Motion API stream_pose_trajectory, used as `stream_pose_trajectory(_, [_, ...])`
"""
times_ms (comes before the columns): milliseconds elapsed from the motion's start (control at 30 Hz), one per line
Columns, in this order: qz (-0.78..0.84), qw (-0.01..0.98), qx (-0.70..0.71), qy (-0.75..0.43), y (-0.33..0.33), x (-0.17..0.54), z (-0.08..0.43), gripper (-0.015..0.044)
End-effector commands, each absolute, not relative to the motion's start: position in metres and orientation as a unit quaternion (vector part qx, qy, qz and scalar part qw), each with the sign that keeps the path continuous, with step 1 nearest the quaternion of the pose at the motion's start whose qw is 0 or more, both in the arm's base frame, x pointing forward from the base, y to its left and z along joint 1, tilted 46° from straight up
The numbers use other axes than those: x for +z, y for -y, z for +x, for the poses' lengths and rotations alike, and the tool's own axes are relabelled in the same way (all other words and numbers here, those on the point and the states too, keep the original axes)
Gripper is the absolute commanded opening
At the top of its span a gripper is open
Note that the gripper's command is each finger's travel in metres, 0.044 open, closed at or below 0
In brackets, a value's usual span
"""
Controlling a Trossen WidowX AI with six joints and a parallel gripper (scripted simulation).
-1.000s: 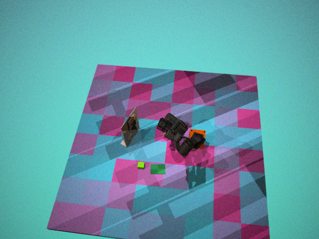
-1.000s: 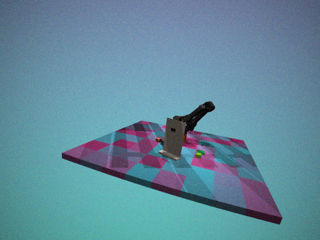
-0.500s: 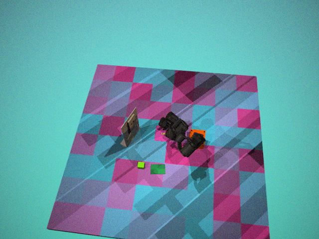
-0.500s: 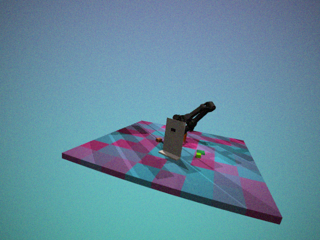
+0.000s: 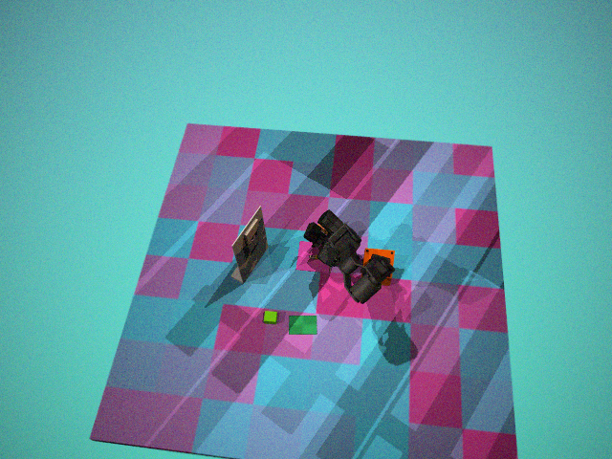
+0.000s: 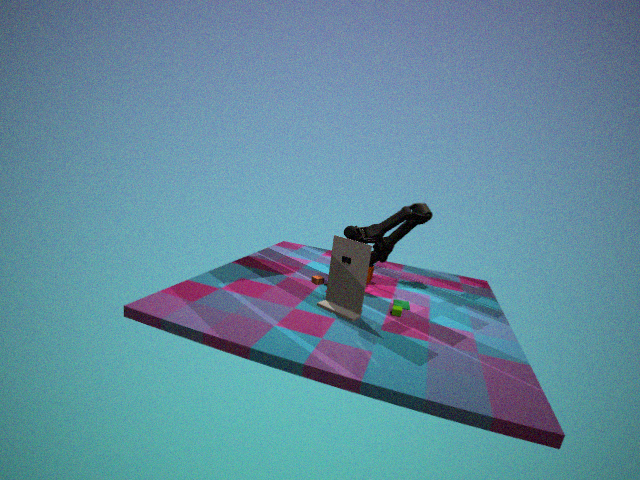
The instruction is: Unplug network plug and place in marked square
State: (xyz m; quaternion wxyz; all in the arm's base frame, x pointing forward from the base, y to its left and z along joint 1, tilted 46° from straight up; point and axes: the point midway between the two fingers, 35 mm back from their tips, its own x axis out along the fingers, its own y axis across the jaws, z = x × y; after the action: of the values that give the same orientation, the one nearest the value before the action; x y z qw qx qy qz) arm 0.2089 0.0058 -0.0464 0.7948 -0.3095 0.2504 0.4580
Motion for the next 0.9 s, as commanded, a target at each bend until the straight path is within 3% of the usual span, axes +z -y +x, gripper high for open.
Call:
stream_pose_trajectory(0, [-0.313,0.794,0.458,-0.247,-0.002,-0.043,0.211,0.0156])
stream_pose_trajectory(867, [-0.313,0.794,0.458,-0.248,0.018,-0.024,0.214,0.0156])
